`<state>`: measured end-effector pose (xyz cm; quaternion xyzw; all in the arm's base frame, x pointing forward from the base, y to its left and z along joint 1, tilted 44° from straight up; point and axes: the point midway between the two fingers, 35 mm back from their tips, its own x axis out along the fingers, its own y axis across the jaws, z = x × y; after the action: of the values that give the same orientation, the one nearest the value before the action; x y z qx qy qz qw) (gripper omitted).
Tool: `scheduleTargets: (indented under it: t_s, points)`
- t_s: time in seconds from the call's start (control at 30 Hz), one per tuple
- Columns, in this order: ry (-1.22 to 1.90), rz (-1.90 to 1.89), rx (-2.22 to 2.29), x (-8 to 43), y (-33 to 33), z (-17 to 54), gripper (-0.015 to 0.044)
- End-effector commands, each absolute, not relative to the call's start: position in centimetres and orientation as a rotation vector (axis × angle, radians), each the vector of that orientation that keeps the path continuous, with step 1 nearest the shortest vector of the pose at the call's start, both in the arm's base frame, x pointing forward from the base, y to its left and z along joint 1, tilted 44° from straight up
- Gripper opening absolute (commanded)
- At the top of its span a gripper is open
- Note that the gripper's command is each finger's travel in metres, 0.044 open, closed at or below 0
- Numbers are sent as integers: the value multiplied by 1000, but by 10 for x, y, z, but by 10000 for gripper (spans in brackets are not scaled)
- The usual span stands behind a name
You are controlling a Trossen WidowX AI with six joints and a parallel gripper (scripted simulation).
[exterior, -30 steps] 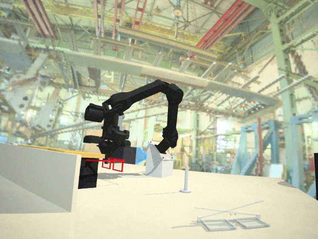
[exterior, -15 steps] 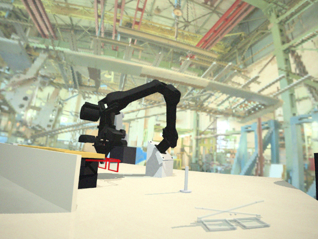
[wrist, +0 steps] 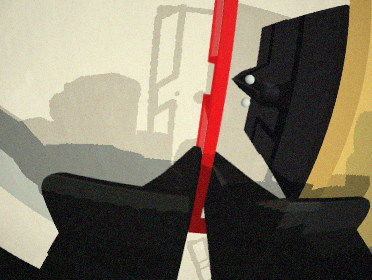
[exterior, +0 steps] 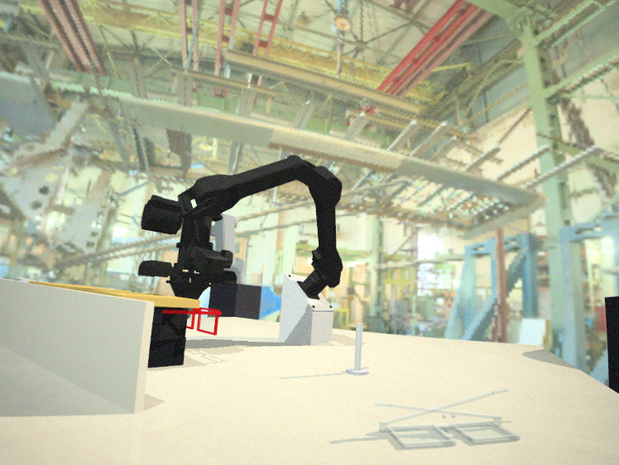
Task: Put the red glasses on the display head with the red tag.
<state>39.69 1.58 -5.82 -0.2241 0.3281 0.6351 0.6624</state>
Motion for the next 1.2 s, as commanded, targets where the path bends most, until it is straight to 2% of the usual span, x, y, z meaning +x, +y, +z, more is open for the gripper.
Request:
scheduleTargets:
  t_s: [0.0, 1.17]
  points:
    - [740, 1435, -498, 404, 16, -59, 0]
    - [739, 1435, -499, 411, 17, -62, 0]
